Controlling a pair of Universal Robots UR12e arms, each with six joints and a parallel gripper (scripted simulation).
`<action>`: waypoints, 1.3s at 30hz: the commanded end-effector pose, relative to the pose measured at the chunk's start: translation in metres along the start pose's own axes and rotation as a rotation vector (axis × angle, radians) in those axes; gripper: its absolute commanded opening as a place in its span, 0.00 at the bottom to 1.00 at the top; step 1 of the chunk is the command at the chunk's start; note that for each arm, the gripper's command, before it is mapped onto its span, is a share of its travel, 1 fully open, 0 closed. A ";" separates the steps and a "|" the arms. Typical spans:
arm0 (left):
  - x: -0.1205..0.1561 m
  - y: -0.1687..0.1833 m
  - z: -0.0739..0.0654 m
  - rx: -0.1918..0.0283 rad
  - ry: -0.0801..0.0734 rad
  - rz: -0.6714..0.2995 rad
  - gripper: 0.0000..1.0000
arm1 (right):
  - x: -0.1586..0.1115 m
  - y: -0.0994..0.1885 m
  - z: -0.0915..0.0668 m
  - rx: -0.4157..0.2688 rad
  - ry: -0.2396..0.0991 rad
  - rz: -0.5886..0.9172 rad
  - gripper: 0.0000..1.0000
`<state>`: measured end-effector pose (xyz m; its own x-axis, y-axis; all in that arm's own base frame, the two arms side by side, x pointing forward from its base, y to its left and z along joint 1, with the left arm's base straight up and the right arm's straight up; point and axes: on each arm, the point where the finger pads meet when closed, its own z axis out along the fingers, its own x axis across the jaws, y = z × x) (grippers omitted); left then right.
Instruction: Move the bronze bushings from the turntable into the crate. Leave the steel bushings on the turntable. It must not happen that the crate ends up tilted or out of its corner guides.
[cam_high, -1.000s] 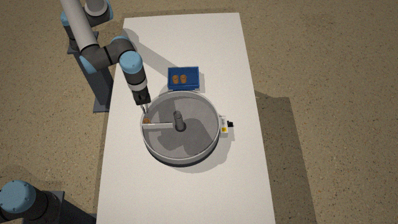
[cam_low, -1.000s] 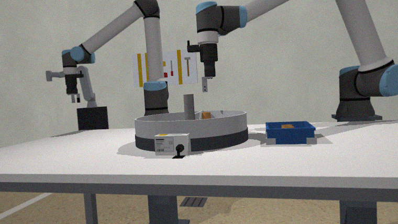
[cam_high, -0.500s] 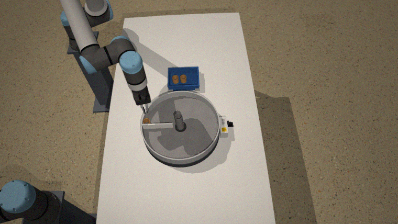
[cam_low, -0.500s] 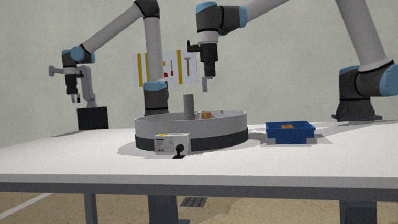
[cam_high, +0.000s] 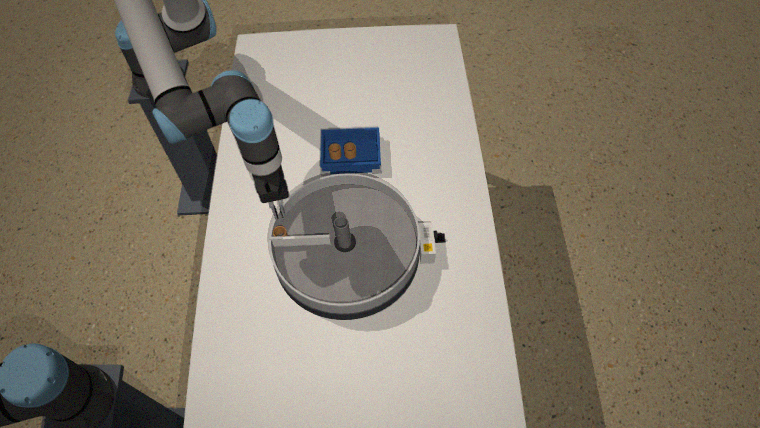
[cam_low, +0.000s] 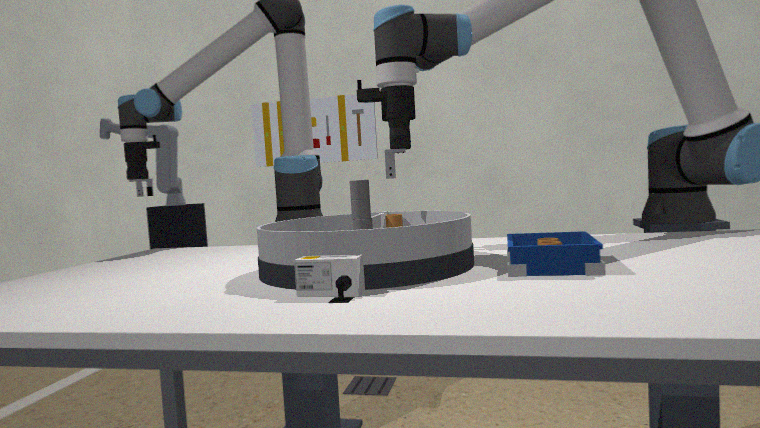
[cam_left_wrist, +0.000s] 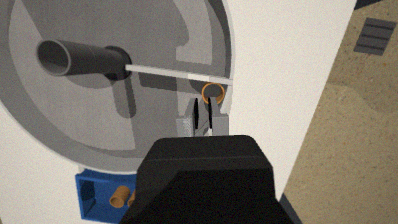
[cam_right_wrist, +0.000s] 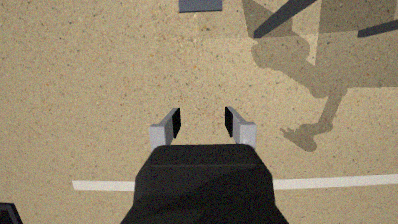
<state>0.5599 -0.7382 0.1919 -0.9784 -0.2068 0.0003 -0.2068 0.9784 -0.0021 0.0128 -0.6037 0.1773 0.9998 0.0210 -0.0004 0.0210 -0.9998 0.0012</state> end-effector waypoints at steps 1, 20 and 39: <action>-0.001 0.003 0.006 -0.004 0.000 -0.001 0.36 | 0.001 0.000 0.000 0.001 0.000 -0.001 1.00; -0.001 0.002 0.032 -0.004 0.000 -0.001 0.36 | 0.001 0.000 0.000 0.001 0.000 -0.001 1.00; -0.001 0.002 0.062 -0.004 0.000 -0.001 0.36 | 0.001 0.000 0.000 0.001 0.000 -0.001 1.00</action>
<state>0.5594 -0.7372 0.1344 -0.9784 -0.2068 0.0016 -0.2068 0.9784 0.0029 0.0128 -0.6037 0.1773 0.9998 0.0210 -0.0004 0.0210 -0.9998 0.0012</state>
